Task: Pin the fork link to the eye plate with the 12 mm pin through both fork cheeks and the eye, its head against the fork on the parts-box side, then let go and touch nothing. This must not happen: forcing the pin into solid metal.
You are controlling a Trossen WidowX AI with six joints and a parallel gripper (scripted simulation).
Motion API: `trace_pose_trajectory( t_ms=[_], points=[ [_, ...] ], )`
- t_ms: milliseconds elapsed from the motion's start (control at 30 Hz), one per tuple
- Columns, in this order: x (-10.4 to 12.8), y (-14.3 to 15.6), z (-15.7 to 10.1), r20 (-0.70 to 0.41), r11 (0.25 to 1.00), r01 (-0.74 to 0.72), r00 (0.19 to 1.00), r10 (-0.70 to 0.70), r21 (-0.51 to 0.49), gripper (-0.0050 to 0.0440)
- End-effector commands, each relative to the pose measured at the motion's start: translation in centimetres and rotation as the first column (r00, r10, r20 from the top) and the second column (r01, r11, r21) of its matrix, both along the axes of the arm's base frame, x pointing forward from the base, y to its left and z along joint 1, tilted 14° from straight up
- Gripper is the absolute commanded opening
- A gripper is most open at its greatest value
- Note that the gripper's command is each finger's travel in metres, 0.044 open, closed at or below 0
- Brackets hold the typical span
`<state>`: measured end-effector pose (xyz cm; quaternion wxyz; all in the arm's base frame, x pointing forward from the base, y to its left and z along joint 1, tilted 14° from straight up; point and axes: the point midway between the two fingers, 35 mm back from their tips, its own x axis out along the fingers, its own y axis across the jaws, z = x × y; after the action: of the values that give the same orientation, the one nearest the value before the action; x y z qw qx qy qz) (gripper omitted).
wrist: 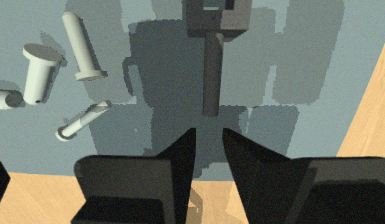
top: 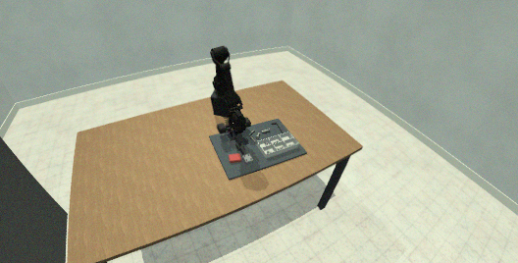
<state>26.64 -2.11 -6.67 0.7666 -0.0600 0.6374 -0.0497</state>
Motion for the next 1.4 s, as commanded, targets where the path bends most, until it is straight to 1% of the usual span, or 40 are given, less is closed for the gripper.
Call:
trace_pose_trajectory(
  t_ms=[0, 167, 367, 400, 433, 467, 1000, 1033, 1100, 1267, 1300, 1367],
  points=[
    [-0.1, 0.2, 1.3, 0.009, 1.0, -0.003, 1.0, 0.003, 0.001, 0.013],
    [-0.4, 0.4, 2.7, 0.009, 1.0, -0.003, 1.0, 0.003, 0.001, 0.013],
    [-0.4, 0.4, 2.7, 0.009, 1.0, -0.003, 1.0, 0.003, 0.001, 0.013],
    [-0.4, 0.4, 2.3, 0.002, 1.0, -0.006, 1.0, 0.006, 0.002, 0.013],
    [-0.4, 0.4, 2.3, 0.002, 1.0, -0.006, 1.0, 0.006, 0.002, 0.0106],
    [-0.4, 0.4, 2.3, 0.002, 1.0, -0.006, 1.0, 0.006, 0.002, 0.0095],
    [-0.2, 0.5, 2.3, 0.006, 1.0, -0.007, 1.0, 0.007, 0.003, 0.0095],
    [0.3, 0.7, 2.5, 0.019, 1.0, -0.009, 1.0, 0.009, 0.006, 0.0095],
    [2.4, 1.9, 3.0, 0.07, 1.0, -0.017, 0.997, 0.016, 0.02, 0.0095],
    [3.5, 5.3, 2.7, 0.073, 0.986, 0.149, 0.985, -0.154, 0.069, 0.0095],
    [3.7, 6.1, 2.6, 0.071, 0.983, 0.167, 0.983, -0.172, 0.074, 0.0095],
    [3.7, 6.1, 2.6, 0.071, 0.983, 0.167, 0.983, -0.172, 0.074, 0.0095]
  ],
)
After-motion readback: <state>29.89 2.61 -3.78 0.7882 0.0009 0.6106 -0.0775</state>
